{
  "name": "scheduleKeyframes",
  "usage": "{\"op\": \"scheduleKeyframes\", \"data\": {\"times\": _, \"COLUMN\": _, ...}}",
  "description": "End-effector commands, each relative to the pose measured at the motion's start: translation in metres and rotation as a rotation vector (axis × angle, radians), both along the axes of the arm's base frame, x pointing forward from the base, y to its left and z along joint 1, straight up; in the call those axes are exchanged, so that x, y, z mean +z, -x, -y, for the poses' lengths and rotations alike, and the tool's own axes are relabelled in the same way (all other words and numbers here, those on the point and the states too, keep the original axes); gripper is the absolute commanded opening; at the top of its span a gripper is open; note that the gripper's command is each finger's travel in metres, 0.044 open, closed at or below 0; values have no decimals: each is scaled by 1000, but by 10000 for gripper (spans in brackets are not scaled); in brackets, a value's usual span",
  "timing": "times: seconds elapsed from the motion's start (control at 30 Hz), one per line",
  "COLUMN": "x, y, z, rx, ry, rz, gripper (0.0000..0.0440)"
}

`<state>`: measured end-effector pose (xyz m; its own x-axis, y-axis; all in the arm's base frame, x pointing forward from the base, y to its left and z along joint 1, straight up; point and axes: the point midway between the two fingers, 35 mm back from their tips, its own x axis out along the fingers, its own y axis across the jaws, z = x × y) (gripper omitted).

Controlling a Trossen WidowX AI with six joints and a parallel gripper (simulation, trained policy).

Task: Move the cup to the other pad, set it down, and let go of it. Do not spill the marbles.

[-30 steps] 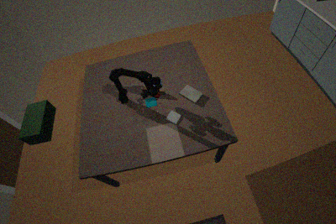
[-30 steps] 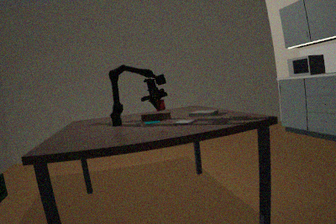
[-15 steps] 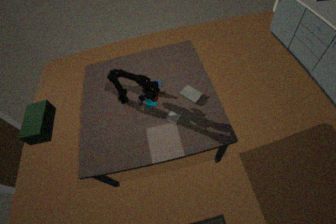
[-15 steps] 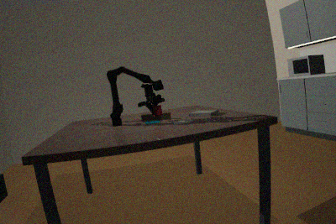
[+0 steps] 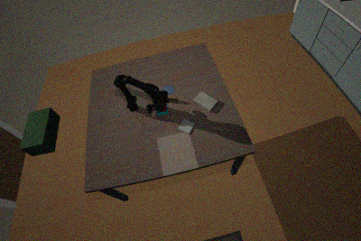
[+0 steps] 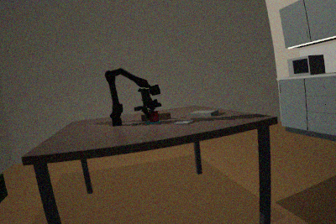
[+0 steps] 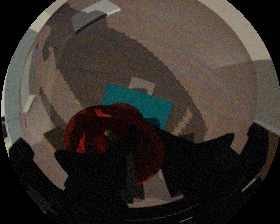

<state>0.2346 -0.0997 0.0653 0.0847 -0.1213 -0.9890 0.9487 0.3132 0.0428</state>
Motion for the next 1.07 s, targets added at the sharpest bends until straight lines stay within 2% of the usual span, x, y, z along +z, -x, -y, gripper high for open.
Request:
{"op": "scheduleKeyframes", "data": {"times": 0.0, "x": 3, "y": -1, "z": 4, "rx": -18, "ry": 13, "rz": 34, "gripper": 142}}
{"op": "scheduleKeyframes", "data": {"times": 0.07, "x": 6, "y": -3, "z": 5, "rx": -24, "ry": 15, "rz": 58, "gripper": 170}}
{"op": "scheduleKeyframes", "data": {"times": 0.37, "x": 16, "y": 1, "z": 3, "rx": -15, "ry": 15, "rz": 125, "gripper": 197}}
{"op": "scheduleKeyframes", "data": {"times": 1.03, "x": 57, "y": 10, "z": 8, "rx": -33, "ry": 46, "rz": 263, "gripper": 331}}
